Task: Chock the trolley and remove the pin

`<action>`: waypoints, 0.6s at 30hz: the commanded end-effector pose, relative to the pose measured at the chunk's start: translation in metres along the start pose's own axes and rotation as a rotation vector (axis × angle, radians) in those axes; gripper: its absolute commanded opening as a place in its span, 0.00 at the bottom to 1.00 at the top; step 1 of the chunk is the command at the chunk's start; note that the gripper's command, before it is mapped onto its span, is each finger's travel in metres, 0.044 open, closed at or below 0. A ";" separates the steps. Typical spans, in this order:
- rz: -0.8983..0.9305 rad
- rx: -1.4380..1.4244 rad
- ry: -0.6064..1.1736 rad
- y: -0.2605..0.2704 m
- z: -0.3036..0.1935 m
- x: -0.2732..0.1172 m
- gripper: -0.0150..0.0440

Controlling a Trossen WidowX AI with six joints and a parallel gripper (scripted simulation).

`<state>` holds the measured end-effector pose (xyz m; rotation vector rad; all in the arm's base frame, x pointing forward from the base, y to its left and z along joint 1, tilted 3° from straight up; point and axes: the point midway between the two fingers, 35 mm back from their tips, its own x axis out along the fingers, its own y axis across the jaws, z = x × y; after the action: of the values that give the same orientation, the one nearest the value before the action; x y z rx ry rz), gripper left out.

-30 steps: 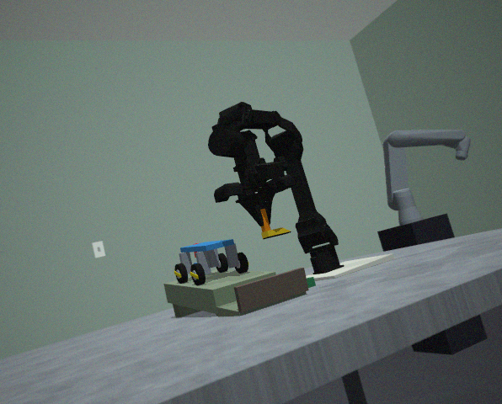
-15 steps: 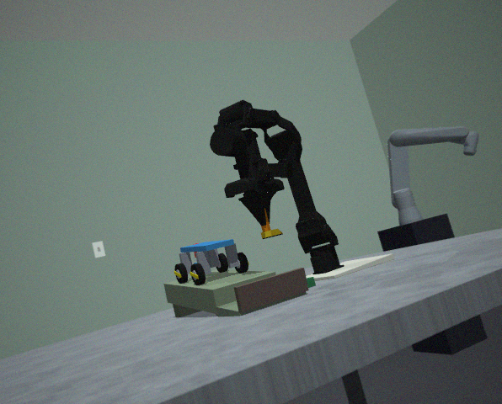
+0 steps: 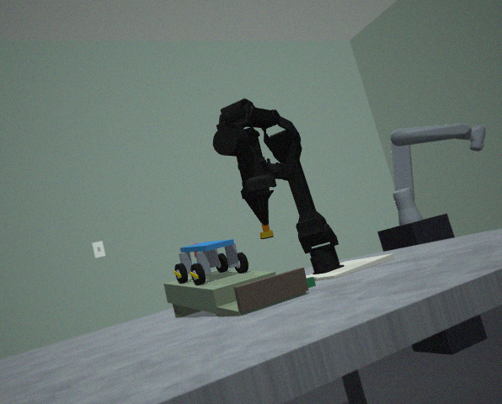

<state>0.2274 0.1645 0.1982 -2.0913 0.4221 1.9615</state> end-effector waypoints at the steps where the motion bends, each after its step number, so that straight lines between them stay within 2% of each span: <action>1: 0.020 -0.148 0.005 -0.001 0.000 0.002 0.25; 9: 0.041 -0.414 0.010 -0.002 0.000 0.002 0.25; 18: 0.041 -0.419 0.011 -0.004 -0.005 0.003 0.25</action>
<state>0.2286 0.1668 0.1975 -2.3417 0.0543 2.2076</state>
